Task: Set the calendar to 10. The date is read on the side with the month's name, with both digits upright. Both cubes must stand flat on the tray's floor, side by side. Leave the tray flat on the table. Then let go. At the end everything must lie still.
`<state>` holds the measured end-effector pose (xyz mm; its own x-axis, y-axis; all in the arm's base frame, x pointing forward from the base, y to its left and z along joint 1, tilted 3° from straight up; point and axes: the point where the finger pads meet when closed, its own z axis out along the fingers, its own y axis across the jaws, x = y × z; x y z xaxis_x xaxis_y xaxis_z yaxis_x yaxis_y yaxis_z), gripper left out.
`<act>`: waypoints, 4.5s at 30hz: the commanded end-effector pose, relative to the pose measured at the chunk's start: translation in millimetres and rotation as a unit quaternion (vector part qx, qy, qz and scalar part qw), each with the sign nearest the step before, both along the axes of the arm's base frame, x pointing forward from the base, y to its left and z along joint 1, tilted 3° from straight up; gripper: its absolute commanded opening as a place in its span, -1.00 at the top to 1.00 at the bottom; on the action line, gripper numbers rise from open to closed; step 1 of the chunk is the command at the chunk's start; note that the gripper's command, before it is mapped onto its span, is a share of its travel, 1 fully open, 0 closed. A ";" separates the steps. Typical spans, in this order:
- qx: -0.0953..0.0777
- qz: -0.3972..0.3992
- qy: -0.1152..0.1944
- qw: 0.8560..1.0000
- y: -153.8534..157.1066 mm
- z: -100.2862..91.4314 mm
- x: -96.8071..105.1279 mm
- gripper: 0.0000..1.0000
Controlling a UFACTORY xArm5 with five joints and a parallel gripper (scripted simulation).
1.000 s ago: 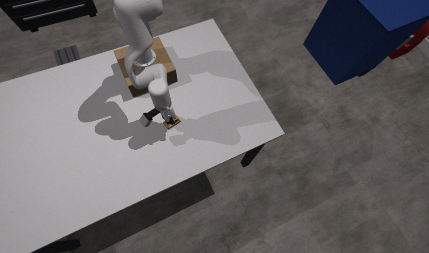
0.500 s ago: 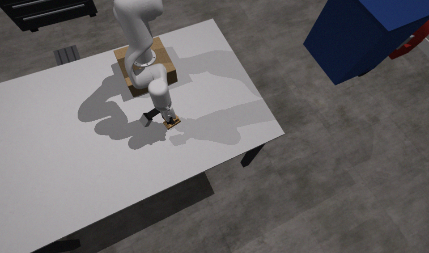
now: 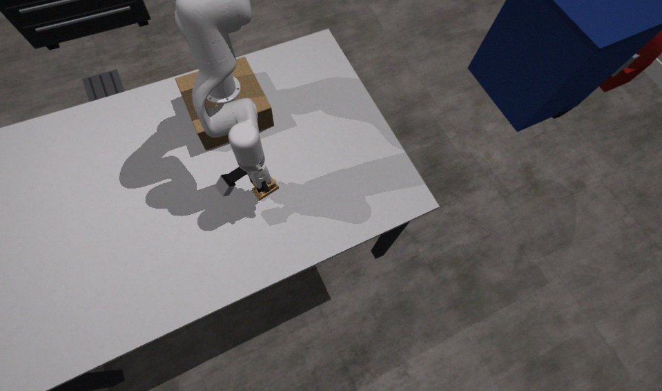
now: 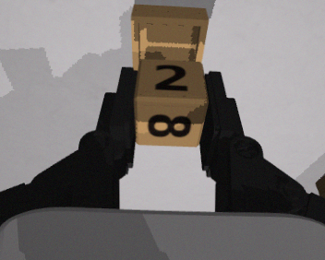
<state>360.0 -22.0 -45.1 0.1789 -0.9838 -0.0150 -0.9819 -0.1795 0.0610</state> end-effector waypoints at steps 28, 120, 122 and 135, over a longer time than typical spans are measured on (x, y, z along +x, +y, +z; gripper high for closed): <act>0.000 0.000 -0.002 1.000 -0.1 0.8 1.3 0.43; 0.000 0.000 -0.002 1.000 0.5 -24.4 -0.1 0.43; 0.000 0.000 -0.002 1.000 0.1 -24.4 0.2 0.43; 0.000 0.000 -0.002 1.000 -1.4 -24.5 1.4 0.43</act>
<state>360.0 -23.3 -70.3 0.1789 -0.9837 -0.0152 -0.9819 -0.1795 0.0608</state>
